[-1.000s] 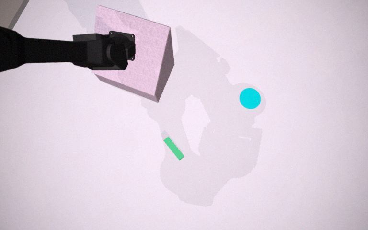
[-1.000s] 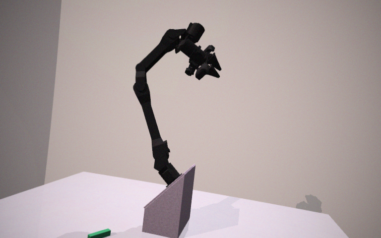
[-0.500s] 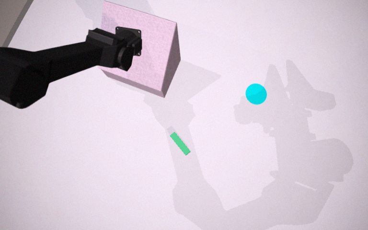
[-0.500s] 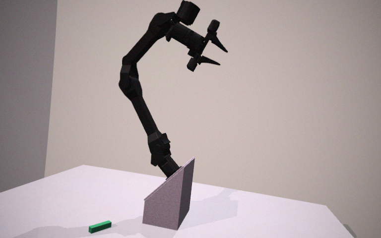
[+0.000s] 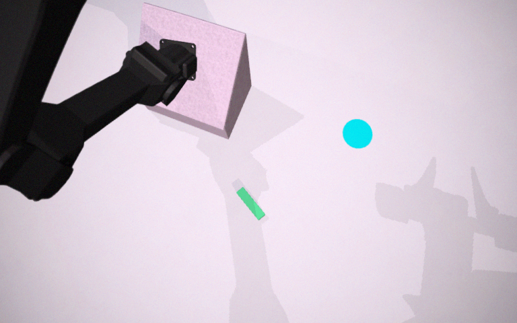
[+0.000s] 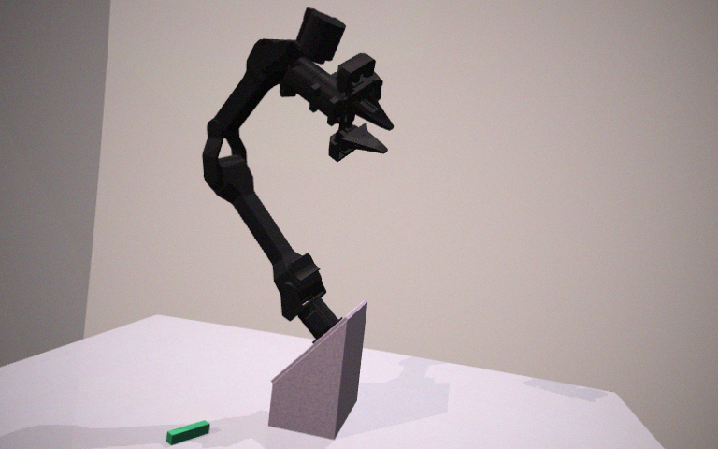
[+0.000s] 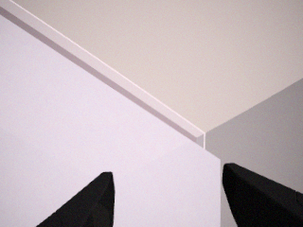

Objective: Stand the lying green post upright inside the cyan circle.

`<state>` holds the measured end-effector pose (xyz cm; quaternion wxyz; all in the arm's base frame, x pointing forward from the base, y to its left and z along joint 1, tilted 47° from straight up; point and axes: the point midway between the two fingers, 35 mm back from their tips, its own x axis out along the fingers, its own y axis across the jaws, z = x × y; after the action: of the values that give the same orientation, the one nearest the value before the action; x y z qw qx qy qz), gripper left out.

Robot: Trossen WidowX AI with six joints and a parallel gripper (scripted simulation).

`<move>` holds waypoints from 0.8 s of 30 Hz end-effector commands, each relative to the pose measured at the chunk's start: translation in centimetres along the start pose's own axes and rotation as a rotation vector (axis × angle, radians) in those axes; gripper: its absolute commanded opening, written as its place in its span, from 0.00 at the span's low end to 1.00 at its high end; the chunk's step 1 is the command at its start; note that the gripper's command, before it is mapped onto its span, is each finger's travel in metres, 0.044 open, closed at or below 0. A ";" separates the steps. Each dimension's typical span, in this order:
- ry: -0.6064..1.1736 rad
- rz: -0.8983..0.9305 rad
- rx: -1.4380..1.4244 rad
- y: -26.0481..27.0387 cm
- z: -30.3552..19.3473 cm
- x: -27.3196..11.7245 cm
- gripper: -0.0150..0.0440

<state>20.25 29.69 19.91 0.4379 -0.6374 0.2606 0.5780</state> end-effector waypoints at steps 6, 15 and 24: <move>0.189 -0.045 0.469 -0.3 -9.6 1.2 0.65; 0.395 -0.133 0.975 2.0 -19.5 1.5 0.65; 0.611 -0.260 1.458 7.0 -27.9 1.0 0.65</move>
<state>29.20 4.84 16.18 0.7109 -0.3760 0.5913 0.0602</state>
